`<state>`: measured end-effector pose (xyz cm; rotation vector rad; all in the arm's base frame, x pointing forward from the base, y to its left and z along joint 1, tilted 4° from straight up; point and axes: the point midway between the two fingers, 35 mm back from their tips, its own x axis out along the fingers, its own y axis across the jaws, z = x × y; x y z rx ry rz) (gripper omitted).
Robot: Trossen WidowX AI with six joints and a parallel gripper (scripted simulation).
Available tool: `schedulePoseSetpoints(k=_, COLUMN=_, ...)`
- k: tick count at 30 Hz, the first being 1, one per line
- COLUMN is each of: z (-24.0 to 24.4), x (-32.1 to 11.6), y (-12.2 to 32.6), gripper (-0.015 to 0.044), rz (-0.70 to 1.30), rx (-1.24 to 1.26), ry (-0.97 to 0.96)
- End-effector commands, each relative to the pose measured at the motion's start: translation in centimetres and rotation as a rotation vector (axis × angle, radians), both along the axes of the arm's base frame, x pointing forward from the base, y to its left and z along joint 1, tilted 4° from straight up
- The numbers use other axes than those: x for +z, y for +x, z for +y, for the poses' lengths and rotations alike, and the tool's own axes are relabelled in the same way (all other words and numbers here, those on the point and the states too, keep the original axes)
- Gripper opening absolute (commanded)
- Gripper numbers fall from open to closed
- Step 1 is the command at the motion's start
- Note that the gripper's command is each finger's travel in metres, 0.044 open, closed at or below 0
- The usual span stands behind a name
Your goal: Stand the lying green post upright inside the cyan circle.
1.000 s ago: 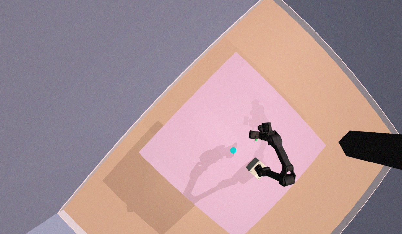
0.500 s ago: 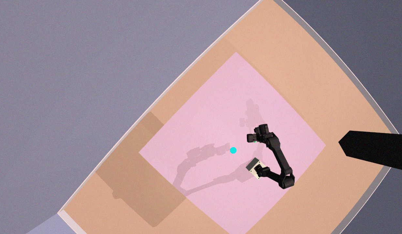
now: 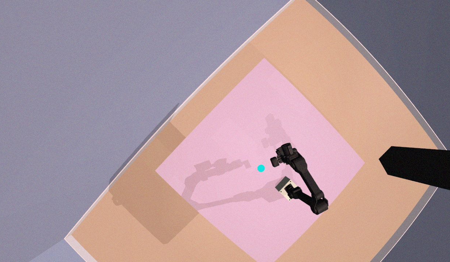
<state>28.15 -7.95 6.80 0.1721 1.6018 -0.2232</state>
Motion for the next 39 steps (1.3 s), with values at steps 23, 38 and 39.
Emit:
schedulePoseSetpoints(k=23, z=8.0, x=0.5, y=-0.7, gripper=0.0023, rz=0.015, rx=0.576, ry=0.039)
schedulePoseSetpoints(k=38, z=12.3, x=0.8, y=-2.1, gripper=0.0023, rz=0.023, rx=0.913, ry=0.058)
schedulePoseSetpoints(k=39, z=12.5, x=0.8, y=-2.2, gripper=0.0023, rz=0.024, rx=0.936, ry=0.059)
